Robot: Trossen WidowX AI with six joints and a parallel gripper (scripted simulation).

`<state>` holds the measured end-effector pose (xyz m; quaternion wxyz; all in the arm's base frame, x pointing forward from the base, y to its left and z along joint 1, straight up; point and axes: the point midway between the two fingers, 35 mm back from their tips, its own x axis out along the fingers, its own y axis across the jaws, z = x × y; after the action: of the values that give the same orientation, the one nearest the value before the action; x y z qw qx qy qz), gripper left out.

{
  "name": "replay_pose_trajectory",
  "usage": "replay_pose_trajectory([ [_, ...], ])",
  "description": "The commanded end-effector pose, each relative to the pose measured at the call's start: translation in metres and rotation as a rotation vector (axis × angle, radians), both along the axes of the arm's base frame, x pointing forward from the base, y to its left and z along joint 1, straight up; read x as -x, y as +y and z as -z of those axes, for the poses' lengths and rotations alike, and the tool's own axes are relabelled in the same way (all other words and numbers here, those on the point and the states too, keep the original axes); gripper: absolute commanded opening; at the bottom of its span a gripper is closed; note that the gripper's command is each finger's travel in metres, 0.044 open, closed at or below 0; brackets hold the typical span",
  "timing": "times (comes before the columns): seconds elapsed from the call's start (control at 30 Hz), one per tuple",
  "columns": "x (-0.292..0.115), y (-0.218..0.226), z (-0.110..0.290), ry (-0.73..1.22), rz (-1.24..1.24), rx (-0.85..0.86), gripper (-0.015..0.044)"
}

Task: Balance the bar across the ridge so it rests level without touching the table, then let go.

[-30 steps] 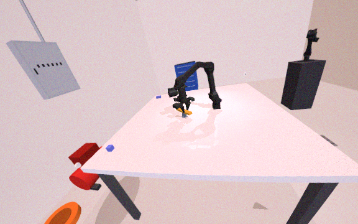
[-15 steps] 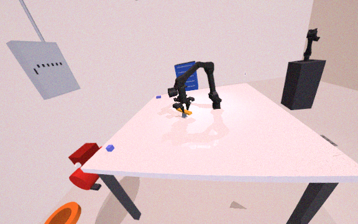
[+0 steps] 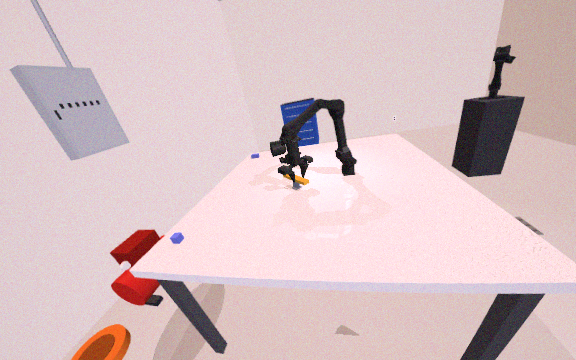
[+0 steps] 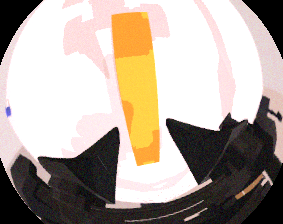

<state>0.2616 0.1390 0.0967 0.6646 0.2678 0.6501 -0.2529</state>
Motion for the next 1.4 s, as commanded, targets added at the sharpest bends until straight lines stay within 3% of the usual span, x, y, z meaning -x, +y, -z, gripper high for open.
replay_pose_trajectory([
  [0.0, 0.0, 0.0, 0.0, 0.0, 0.0, 0.0, 0.0369],
  [0.1, 0.0, 0.0, 0.0, 0.0, 0.0, 0.0, 0.044],
  [0.23, -0.001, 0.001, -0.008, 0.0, 0.0, 0.0, 0.044],
  [0.5, 0.002, -0.001, -0.098, 0.0, 0.0, 0.0, 0.044],
  [1.37, 0.003, -0.001, -0.1, 0.0, 0.0, 0.0, 0.044],
])
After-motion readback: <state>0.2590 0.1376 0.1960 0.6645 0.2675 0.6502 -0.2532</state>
